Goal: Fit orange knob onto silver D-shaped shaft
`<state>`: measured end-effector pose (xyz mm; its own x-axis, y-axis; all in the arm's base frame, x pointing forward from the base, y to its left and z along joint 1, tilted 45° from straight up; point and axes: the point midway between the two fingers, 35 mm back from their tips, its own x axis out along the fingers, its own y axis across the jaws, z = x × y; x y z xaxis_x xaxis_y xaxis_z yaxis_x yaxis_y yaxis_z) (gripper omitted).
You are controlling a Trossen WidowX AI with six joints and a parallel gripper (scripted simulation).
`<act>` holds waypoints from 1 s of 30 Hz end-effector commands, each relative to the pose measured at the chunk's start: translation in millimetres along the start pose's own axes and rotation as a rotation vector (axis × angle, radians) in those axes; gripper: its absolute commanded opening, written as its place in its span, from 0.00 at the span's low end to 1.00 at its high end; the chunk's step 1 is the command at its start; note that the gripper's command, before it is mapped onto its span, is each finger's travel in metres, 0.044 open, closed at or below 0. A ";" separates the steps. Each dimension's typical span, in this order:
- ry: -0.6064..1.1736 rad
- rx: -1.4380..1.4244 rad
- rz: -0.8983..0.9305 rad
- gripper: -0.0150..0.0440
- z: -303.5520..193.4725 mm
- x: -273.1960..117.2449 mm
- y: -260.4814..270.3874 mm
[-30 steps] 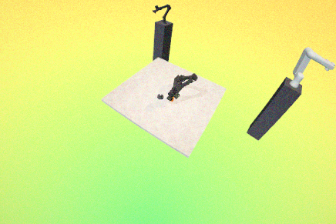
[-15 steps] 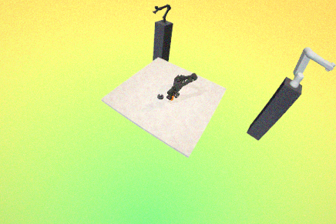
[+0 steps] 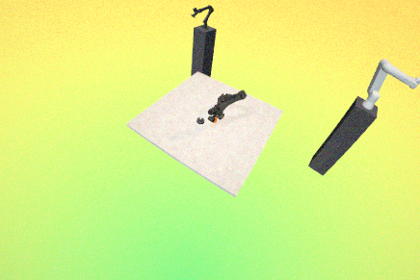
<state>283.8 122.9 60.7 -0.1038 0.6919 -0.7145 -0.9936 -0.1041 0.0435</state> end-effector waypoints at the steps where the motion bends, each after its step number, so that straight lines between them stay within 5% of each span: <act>1: 0.005 -0.007 -0.004 0.25 -0.3 -14.1 -1.7; 20: -0.005 -0.007 -0.001 0.25 -2.2 -73.6 -2.3; 30: -0.005 -0.008 -0.002 0.25 -19.2 -70.2 -12.4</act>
<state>299.3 66.3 106.1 -0.0977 0.6987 -0.7087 -0.9939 -0.1058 0.0327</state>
